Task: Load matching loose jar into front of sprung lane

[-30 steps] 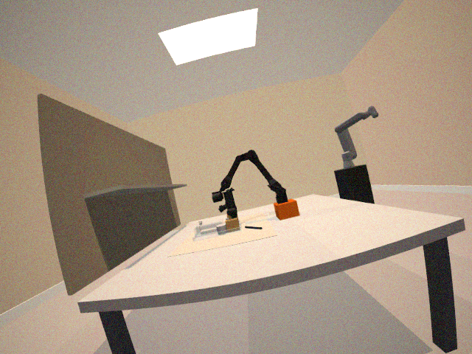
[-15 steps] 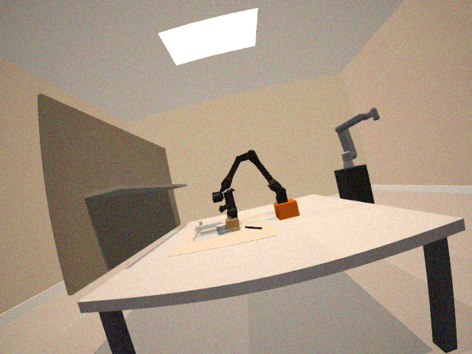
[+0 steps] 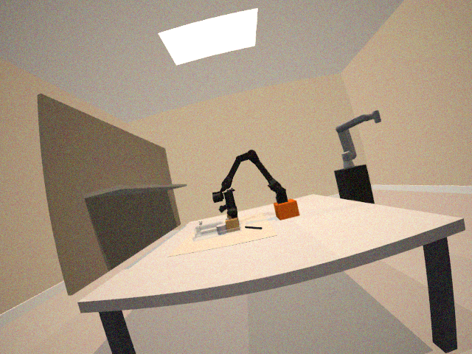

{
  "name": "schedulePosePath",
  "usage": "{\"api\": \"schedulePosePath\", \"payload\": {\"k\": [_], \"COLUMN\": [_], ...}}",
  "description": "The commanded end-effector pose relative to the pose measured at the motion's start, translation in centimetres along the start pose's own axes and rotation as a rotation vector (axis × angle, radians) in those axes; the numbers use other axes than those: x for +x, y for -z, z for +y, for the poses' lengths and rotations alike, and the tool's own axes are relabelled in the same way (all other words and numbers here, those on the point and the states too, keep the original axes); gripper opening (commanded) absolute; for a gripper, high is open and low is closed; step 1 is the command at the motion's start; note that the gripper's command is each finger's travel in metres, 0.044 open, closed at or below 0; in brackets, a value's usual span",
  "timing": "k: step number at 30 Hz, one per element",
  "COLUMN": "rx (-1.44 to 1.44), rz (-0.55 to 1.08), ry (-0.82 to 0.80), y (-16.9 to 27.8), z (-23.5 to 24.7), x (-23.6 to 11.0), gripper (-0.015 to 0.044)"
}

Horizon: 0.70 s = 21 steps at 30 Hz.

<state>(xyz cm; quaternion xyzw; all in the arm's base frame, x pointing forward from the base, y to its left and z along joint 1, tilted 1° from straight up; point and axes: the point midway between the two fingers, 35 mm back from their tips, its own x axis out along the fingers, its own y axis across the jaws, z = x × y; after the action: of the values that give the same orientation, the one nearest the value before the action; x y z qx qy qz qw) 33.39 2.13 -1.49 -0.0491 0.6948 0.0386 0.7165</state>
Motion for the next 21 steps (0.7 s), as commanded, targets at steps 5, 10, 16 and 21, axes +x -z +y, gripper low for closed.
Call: {"api": "schedulePosePath", "payload": {"k": [5,10,16,21], "rx": [0.002,0.002,0.002,0.002], "rz": [-0.009,-0.009,-0.009,-0.009], "ry": [0.001,0.001,0.001,0.001], "y": [-0.05,0.03,0.13,0.22], "z": [-0.05,-0.04,-0.04,-0.04], "x": [-0.01,-0.01,-0.01,-0.01], "gripper": [0.0000,0.0000,0.0000,0.0000]}}
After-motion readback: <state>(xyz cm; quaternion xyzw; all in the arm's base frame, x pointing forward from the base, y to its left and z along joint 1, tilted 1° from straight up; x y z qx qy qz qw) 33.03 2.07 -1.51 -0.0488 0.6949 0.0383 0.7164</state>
